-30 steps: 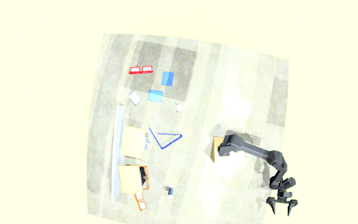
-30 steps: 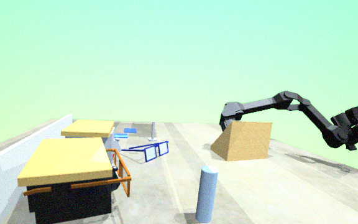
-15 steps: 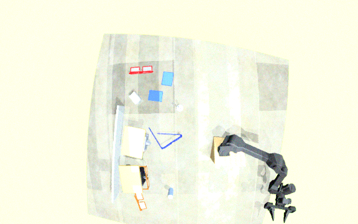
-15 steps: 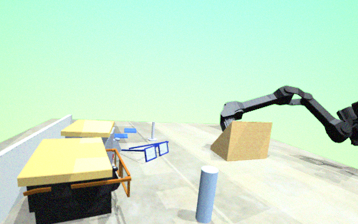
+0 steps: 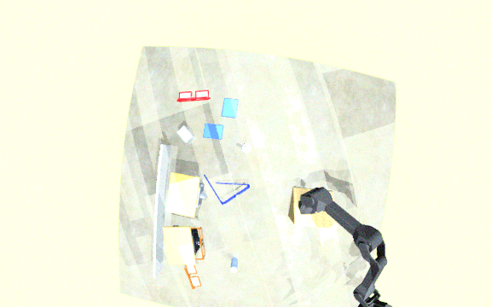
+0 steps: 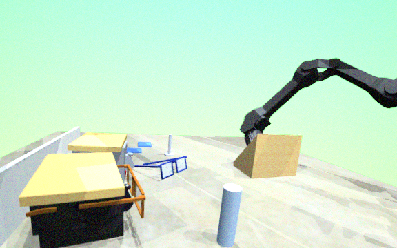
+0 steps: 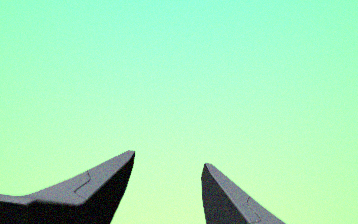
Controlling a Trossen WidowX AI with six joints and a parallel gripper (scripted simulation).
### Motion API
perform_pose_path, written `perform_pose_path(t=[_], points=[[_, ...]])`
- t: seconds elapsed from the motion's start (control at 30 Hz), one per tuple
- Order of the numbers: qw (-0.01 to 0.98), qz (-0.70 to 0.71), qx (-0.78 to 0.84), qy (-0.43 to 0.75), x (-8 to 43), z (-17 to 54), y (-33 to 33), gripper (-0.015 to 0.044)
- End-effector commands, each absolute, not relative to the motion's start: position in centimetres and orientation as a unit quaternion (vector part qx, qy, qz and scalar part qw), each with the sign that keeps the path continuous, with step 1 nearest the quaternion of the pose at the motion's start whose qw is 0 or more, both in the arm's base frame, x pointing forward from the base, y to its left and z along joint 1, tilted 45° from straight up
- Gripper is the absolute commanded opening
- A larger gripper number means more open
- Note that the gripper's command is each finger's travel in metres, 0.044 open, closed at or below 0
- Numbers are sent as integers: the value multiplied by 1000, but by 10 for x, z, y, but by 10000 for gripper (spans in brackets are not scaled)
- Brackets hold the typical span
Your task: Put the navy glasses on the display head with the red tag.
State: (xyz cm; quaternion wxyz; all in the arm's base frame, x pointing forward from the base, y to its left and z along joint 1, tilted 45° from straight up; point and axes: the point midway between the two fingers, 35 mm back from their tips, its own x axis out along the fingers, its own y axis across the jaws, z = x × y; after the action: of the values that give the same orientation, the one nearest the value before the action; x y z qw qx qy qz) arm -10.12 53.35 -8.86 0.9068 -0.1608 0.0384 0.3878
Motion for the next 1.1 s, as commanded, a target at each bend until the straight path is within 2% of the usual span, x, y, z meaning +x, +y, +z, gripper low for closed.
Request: perform_pose_path(t=[0.0, 0.3, 0.6, 0.83, 1.07], points=[[911, 338, -233, 45, -31, -88, 536, 200], [895, 220, -373, 111, 129, -79, 504, 200], [840, 110, -476, 236, 269, -66, 410, 200], [773, 38, -520, 362, 342, -56, 302, 200], [709, -29, -509, 488, 376, -34, 182, 200]])
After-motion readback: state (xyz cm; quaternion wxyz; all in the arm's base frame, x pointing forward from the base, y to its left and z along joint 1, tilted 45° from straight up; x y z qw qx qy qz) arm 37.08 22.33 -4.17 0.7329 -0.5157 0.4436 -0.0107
